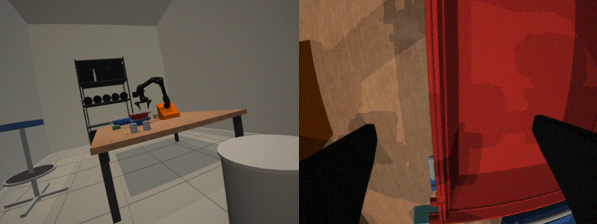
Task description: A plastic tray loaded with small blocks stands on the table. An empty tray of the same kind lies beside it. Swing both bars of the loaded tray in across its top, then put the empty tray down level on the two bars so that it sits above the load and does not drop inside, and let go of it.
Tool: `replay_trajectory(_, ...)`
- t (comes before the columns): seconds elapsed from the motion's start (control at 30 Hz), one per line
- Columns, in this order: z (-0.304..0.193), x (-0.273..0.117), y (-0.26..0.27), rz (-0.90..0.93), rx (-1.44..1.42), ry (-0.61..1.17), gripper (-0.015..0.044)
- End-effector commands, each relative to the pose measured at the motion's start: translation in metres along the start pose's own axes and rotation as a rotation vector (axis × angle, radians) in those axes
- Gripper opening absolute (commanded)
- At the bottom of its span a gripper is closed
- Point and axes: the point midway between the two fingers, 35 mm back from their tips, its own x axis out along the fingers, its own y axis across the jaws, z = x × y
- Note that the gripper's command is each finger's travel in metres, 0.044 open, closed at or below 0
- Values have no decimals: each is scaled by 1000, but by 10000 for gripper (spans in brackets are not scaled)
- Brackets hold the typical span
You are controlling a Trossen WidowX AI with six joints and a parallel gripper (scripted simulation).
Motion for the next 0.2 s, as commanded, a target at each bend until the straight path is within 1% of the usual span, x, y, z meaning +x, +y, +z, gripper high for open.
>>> replay_trajectory(0.0,1,-28,3,-6,-6,4,440)
replay_trajectory(0.1,2,-32,4,-6,-5,3,440)
replay_trajectory(0.13,1,-26,5,-8,-1,0,440)
replay_trajectory(0.17,1,-31,11,-6,-4,2,440)
